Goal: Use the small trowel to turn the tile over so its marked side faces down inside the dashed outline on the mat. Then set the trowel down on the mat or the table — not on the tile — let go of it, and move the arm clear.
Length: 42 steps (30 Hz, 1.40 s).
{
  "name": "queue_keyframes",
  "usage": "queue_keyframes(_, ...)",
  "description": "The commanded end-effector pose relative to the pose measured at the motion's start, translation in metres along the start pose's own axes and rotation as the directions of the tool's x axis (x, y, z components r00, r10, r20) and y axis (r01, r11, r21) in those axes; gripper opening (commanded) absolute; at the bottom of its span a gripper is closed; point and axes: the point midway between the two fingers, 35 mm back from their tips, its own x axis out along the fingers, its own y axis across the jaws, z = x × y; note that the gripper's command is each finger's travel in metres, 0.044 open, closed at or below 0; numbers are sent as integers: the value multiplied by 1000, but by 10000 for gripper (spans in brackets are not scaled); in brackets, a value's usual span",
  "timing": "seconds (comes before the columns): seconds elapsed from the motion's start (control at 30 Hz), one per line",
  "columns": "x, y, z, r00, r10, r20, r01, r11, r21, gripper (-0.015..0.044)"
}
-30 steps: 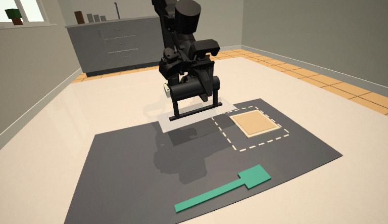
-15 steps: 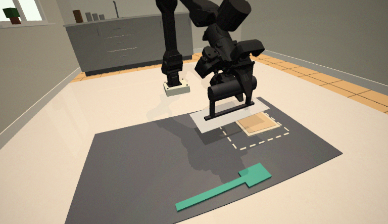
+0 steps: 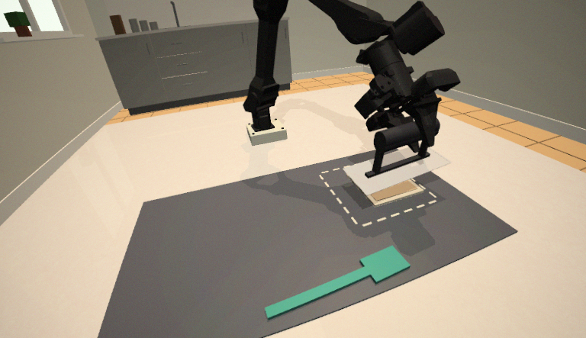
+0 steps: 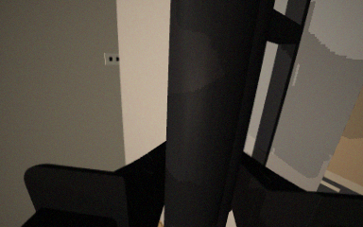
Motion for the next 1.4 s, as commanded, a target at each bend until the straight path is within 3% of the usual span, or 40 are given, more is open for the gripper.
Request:
queue_keyframes(0.0,1,0,-27,1000,14,0,-14,1000,11,0)
queue_keyframes(0.7,-7,-52,-178,991,123,45,-125,991,37,0)
queue_keyframes(1.37,3,-63,-183,991,128,45,-130,991,38,0)
